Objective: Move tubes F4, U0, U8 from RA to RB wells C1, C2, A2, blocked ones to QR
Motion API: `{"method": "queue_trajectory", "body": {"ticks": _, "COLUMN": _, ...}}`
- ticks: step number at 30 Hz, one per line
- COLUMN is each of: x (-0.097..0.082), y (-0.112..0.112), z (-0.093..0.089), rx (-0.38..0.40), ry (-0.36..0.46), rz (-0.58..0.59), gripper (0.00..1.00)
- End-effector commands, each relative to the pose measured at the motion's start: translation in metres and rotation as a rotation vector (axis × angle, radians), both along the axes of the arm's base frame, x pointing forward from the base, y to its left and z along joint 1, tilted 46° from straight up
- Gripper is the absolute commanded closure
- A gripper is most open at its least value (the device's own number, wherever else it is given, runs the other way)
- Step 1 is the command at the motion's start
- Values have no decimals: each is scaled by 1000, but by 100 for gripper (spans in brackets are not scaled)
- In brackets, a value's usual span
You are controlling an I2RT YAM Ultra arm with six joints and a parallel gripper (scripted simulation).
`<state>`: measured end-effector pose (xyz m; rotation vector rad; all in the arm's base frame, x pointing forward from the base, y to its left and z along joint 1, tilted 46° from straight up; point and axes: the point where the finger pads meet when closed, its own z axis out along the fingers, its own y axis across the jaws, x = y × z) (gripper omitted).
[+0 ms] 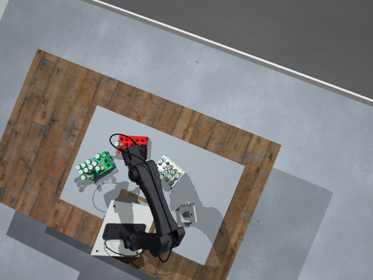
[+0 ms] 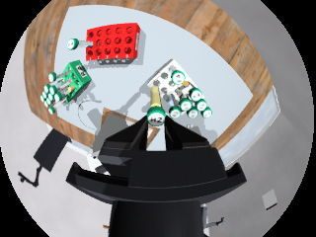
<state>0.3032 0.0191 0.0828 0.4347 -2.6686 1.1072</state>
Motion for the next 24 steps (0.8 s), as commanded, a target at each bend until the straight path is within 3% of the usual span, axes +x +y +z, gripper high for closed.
{"method": "queue_trajectory", "body": {"ticks": 1, "x": 10, "y": 8, "z": 7, "rx": -9, "ry": 0, "rz": 44, "gripper": 100}}
{"method": "queue_trajectory", "body": {"ticks": 13, "x": 29, "y": -5, "z": 11, "rx": -9, "ry": 0, "rz": 24, "gripper": 100}}
{"method": "queue_trajectory", "body": {"ticks": 24, "x": 25, "y": -2, "z": 11, "rx": 2, "ry": -12, "rz": 25, "gripper": 100}}
